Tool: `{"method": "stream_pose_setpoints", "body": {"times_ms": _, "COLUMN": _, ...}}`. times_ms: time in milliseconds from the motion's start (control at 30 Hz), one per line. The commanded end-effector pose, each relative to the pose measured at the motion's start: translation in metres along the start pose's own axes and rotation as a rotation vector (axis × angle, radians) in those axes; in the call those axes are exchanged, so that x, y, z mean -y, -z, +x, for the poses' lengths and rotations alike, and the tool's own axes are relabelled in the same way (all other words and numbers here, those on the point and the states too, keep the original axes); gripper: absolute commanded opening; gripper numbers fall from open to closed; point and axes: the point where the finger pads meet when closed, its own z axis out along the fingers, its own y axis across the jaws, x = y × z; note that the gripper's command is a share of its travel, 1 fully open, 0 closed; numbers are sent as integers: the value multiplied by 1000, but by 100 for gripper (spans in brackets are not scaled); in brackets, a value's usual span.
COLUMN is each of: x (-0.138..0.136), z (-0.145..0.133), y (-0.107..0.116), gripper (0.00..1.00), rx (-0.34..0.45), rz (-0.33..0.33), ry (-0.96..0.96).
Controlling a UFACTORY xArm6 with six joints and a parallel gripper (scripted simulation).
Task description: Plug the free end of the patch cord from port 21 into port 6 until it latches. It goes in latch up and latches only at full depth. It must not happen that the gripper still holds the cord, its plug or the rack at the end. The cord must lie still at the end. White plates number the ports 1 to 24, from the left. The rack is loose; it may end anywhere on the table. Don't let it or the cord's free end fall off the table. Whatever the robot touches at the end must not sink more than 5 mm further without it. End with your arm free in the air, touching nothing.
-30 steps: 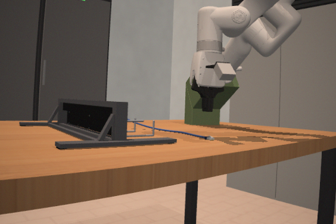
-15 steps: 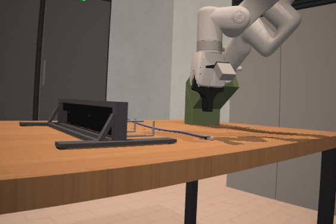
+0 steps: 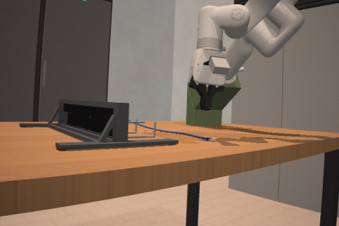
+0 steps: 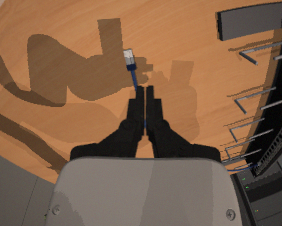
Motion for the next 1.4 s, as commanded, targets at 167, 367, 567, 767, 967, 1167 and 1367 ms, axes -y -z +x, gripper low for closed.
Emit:
{"method": "stream_pose_setpoints", "body": {"times_ms": 167, "x": -32, "z": 9, "y": 15, "gripper": 0, "rx": -168, "rz": -156, "ry": -281}}
{"method": "stream_pose_setpoints", "body": {"times_ms": 367, "x": -51, "z": 8, "y": 28, "gripper": 0, "rx": -267, "rz": -243, "ry": -450}}
{"method": "stream_pose_setpoints", "body": {"times_ms": 567, "x": -69, "z": 4, "y": 43, "gripper": 0, "rx": -368, "rz": -328, "ry": -618}}
{"method": "stream_pose_setpoints", "body": {"times_ms": 767, "x": -88, "z": -5, "y": 61, "gripper": 0, "rx": -479, "rz": -417, "ry": -799}}
{"method": "stream_pose_setpoints", "body": {"times_ms": 967, "x": -102, "z": -17, "y": 77, "gripper": 0, "rx": -576, "rz": -490, "ry": -953}}
{"method": "stream_pose_setpoints", "body": {"times_ms": 1167, "x": -114, "z": -32, "y": 94, "gripper": 0, "rx": -686, "rz": -566, "ry": -1121}}
{"method": "stream_pose_setpoints", "body": {"times_ms": 1367, "x": -116, "z": -35, "y": 97, "gripper": 0, "rx": -705, "rz": -579, "ry": -1148}}
